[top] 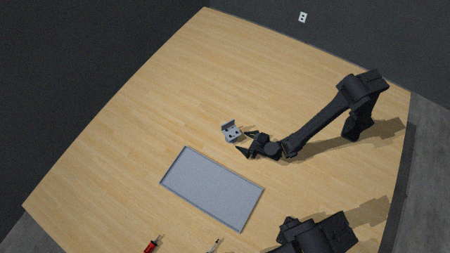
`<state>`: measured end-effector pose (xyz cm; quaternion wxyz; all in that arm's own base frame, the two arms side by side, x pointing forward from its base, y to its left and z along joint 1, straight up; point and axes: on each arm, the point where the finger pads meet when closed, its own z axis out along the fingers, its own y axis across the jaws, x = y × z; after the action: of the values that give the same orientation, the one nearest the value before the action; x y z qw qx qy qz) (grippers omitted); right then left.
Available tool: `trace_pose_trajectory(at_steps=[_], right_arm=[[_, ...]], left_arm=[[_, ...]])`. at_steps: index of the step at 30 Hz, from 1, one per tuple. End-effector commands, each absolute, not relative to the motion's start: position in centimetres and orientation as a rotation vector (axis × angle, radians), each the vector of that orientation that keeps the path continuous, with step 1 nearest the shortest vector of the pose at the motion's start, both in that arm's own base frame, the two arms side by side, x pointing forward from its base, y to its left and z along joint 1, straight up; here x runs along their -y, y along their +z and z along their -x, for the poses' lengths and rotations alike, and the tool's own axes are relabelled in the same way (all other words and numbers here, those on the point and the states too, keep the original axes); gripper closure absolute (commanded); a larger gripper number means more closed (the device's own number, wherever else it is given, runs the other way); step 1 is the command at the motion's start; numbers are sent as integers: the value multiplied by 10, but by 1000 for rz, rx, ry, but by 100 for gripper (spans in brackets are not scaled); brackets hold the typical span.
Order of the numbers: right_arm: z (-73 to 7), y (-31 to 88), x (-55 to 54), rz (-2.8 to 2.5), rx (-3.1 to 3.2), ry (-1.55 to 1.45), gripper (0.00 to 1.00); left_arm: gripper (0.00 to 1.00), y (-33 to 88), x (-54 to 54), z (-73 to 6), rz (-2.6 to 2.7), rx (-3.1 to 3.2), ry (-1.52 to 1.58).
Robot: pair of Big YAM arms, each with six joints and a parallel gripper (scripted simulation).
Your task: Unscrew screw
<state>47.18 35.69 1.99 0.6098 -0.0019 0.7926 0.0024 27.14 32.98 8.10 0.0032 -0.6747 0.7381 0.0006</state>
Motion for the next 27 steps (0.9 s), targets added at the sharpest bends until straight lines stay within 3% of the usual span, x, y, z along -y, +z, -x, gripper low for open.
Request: trace_pose_trajectory(at_steps=[1, 27], right_arm=[[-468, 14, -355, 7, -1839, 1, 14], [-469, 59, -356, -4, -1826, 15, 14]], left_arm=[[35, 93, -338, -278, 2096, -2295, 8], [35, 93, -338, -278, 2096, -2295, 8]])
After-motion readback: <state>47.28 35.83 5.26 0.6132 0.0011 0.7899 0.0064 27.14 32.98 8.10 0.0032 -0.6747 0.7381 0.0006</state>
